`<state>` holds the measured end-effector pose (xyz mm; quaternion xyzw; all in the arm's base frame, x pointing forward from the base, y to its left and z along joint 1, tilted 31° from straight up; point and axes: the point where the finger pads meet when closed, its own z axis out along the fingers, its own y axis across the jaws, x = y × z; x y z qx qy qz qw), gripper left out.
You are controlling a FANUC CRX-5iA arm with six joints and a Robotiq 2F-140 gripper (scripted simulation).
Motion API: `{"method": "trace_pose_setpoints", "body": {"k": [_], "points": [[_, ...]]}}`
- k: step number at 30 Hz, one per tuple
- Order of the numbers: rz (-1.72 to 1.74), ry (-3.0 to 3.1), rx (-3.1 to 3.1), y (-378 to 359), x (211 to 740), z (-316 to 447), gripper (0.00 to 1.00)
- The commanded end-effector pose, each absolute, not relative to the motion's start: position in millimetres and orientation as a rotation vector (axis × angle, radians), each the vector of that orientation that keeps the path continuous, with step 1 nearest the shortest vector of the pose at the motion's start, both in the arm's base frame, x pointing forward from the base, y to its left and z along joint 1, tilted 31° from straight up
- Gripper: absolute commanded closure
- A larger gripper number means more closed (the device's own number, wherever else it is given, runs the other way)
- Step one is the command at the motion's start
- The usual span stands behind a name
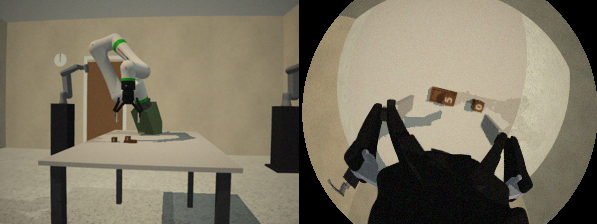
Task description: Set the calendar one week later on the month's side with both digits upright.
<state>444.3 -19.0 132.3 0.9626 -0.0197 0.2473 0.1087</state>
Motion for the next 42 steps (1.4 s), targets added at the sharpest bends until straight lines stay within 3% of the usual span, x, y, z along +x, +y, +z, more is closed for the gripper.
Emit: {"method": "trace_pose_setpoints", "body": {"k": [1, 28, 40, 41, 42], "points": [[0.747, -0.205, 2.847, -25, 445, 132, 0.00], [0.855, -1.829, 2.539, -92, 447, 136, 0.00], [0.850, -2.267, 2.282, -112, 446, 138, 0.00], [0.850, -2.267, 2.282, -112, 446, 138, 0.71], [0.850, -2.267, 2.282, -112, 446, 138, 0.71]]}}
